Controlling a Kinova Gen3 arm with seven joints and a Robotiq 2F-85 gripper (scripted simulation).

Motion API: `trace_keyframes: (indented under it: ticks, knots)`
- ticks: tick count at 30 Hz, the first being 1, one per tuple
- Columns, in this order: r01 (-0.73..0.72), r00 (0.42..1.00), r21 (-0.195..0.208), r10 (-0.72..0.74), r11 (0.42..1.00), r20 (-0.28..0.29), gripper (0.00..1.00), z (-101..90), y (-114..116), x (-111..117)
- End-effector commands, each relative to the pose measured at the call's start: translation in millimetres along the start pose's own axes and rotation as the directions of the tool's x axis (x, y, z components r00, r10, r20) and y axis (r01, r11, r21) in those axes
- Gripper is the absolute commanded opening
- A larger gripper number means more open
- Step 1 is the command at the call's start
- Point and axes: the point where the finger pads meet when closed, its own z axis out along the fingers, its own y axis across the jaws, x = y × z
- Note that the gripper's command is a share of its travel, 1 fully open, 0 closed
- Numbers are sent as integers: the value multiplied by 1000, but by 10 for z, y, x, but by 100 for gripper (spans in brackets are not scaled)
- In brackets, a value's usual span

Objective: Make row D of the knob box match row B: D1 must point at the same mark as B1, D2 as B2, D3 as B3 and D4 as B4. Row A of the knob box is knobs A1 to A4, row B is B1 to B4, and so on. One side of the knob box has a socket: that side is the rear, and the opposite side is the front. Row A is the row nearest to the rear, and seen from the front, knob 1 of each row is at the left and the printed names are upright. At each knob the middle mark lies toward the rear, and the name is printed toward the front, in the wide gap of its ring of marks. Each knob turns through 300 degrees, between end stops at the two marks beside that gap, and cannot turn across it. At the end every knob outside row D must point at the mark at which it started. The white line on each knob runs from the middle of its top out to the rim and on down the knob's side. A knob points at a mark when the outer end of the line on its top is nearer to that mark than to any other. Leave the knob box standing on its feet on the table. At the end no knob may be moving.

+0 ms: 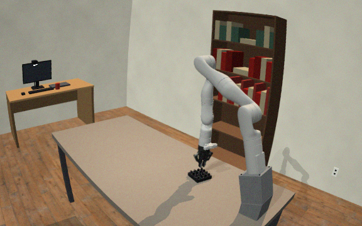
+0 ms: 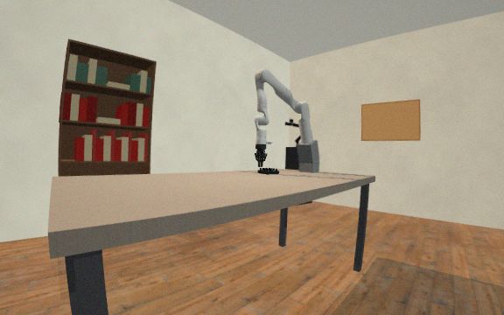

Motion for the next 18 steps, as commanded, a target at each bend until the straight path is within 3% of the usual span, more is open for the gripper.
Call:
trace_keyframes:
  ticks: [1,18]
  knots:
    - [-1,1000,0,1,1000,-1,19,9,-1,-5]
    - [-2,1000,1,2,1000,-5,19,8,-1,43]
